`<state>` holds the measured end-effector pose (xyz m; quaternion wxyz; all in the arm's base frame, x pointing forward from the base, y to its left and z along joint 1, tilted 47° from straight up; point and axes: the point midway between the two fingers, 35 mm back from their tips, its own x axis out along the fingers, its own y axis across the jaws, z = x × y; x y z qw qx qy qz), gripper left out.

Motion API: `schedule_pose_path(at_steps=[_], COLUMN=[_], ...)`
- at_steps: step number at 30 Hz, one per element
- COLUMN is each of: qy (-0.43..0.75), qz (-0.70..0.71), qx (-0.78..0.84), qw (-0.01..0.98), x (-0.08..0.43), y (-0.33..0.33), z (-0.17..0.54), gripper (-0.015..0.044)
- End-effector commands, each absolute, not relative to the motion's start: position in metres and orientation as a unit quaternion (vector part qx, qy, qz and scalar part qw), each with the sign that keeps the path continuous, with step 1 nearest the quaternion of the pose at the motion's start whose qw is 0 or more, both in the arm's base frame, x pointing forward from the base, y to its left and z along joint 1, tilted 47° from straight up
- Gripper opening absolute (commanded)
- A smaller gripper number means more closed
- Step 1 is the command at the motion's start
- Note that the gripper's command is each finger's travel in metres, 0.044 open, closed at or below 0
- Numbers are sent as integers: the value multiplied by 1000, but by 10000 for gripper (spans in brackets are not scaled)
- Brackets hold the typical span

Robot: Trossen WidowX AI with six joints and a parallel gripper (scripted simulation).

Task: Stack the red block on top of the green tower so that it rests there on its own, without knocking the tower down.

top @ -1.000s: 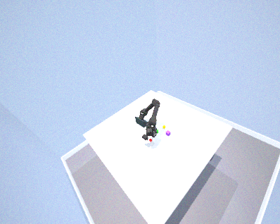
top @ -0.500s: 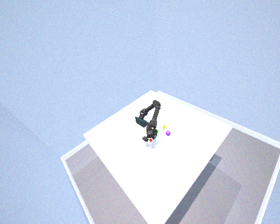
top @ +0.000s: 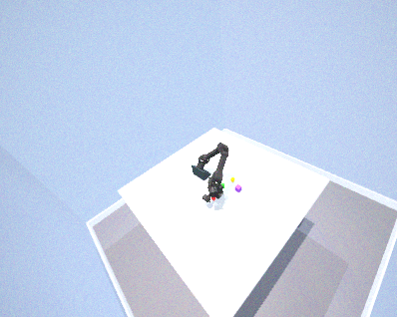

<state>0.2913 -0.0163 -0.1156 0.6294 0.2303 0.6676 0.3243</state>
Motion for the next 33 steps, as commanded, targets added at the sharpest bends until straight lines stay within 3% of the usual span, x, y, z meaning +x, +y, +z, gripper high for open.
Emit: schedule_pose_path(at_steps=[1, 12, 25, 33], qy=[670, 670, 670, 670], qz=[324, 324, 324, 324], qx=[235, 235, 235, 235], qw=[626, 626, 626, 626], x=[289, 289, 289, 289], y=[-13, -14, -14, -14], z=[-117, -116, -116, -116], gripper=[440, 440, 99, 45])
